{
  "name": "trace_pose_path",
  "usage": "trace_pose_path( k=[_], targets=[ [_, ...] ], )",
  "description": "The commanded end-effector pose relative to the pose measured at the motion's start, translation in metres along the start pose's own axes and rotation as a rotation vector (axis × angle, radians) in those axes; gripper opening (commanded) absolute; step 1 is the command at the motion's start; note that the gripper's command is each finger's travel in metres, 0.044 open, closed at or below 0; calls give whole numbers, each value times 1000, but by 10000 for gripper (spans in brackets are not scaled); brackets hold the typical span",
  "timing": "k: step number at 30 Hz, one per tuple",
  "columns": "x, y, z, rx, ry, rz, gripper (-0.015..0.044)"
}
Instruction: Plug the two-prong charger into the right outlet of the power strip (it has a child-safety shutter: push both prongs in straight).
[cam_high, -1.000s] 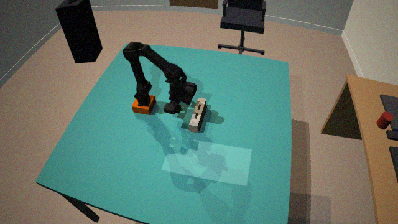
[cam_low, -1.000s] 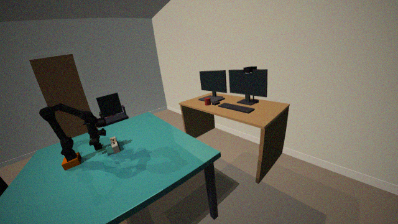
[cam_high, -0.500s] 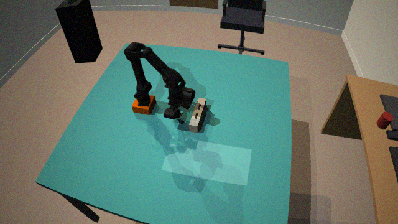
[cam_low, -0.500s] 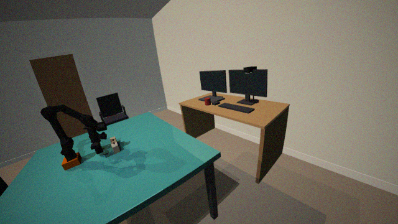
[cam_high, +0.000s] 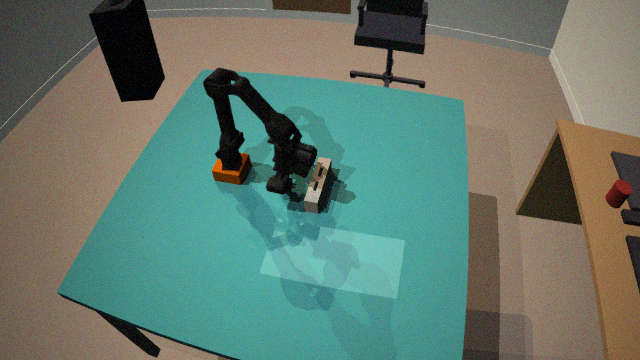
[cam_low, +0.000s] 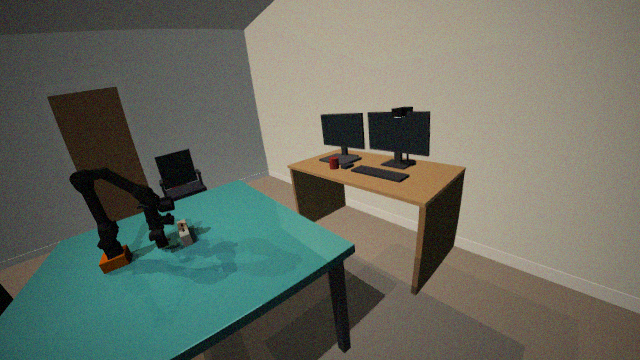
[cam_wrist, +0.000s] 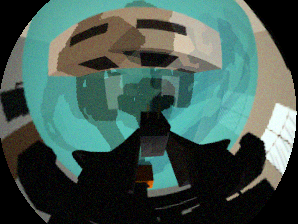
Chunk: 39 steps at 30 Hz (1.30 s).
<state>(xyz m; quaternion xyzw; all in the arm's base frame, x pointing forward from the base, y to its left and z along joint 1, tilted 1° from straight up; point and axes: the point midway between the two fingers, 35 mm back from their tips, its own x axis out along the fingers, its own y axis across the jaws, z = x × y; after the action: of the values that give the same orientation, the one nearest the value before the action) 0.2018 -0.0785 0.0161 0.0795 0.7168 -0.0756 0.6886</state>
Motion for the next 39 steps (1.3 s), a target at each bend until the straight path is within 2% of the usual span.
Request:
trace_pose_path(
  k=[1,39],
  targets=[
    [0,-1,7,-5,-2,-6,0],
    [4,-3,38,-13,-5,-6,0]
  ],
)
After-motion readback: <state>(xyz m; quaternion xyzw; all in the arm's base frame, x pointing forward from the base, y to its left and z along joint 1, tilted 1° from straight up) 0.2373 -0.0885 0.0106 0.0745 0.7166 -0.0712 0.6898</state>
